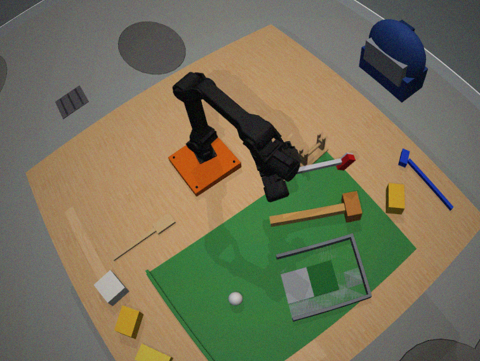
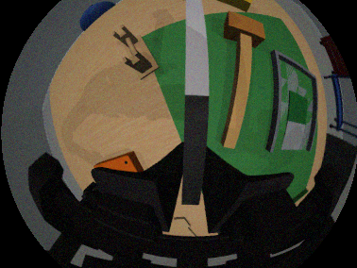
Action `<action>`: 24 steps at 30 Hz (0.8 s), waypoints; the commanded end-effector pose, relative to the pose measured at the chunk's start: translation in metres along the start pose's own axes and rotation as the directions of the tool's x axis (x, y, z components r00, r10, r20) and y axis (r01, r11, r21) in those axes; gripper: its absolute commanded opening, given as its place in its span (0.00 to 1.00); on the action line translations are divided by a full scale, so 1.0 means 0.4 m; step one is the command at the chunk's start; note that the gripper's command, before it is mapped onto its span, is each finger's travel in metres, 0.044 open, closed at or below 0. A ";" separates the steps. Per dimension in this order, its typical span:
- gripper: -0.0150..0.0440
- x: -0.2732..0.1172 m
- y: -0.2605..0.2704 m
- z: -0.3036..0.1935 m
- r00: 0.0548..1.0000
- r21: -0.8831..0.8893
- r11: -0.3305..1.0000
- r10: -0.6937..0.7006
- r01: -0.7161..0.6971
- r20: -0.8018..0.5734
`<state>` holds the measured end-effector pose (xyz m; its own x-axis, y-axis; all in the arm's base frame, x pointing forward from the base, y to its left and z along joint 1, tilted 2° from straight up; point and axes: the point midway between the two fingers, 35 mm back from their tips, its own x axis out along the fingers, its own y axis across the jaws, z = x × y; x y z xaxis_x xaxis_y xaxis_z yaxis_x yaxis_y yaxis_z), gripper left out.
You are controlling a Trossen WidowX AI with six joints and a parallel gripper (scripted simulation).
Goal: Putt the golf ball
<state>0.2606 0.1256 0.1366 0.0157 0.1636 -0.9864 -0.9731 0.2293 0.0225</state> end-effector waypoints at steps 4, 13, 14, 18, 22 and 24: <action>0.25 -0.032 -0.070 -0.077 0.999 0.264 0.963 -0.038 0.044 -0.025; 0.25 -0.066 -0.132 -0.186 0.996 0.556 0.826 -0.064 0.091 -0.068; 0.25 -0.070 -0.137 -0.199 0.995 0.585 0.805 -0.066 0.096 -0.073; 0.25 -0.085 -0.158 -0.251 0.993 0.694 0.711 -0.073 0.117 -0.093; 0.25 -0.101 -0.173 -0.305 0.990 0.787 0.601 -0.077 0.137 -0.114; 0.25 -0.108 -0.180 -0.333 0.989 0.828 0.542 -0.078 0.147 -0.124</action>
<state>0.2972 -0.0048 0.1510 0.0542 0.0462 -0.9975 -0.4514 0.8921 0.0168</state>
